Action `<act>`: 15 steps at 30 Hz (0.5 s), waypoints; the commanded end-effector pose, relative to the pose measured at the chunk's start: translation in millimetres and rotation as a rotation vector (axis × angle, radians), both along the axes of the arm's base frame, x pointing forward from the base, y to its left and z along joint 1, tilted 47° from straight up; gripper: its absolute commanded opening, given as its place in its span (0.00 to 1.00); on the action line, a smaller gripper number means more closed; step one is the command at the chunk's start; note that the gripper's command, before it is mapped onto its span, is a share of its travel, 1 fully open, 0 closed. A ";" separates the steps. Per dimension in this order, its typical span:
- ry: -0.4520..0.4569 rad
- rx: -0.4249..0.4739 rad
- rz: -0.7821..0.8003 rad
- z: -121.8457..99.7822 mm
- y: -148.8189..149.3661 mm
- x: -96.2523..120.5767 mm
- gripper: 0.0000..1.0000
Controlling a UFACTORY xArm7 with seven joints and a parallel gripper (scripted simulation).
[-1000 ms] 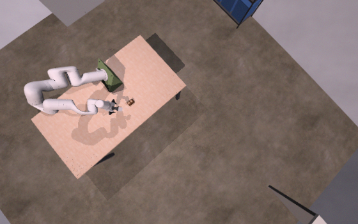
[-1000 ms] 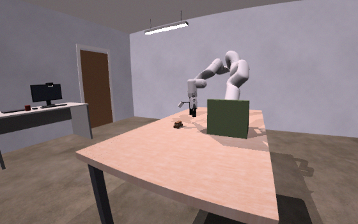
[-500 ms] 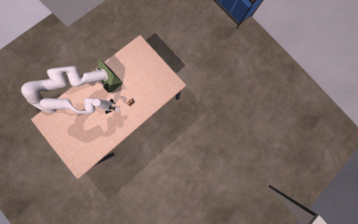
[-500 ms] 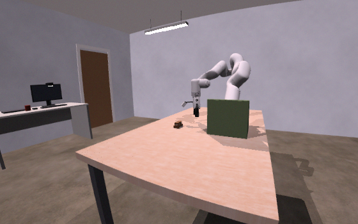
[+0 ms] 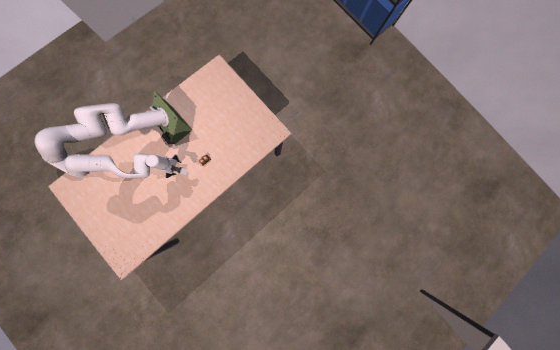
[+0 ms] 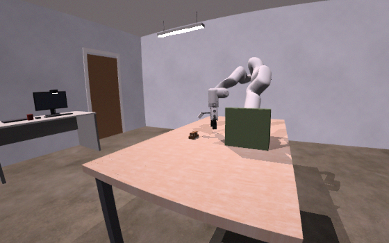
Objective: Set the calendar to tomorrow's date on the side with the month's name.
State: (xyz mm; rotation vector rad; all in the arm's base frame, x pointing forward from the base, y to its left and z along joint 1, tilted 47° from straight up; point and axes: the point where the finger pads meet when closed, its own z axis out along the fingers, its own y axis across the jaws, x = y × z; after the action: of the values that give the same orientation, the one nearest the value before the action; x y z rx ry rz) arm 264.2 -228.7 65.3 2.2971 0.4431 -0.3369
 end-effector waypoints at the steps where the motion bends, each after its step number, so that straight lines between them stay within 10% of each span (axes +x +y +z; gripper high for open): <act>1: -0.002 0.000 0.002 -8.3 -8.0 0.5 1.00; 15: -0.002 0.000 0.002 -12.2 -12.2 -0.1 1.00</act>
State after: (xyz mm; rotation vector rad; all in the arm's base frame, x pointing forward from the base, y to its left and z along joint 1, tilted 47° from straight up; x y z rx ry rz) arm 263.1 -241.4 53.0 2.2968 0.4426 -0.3365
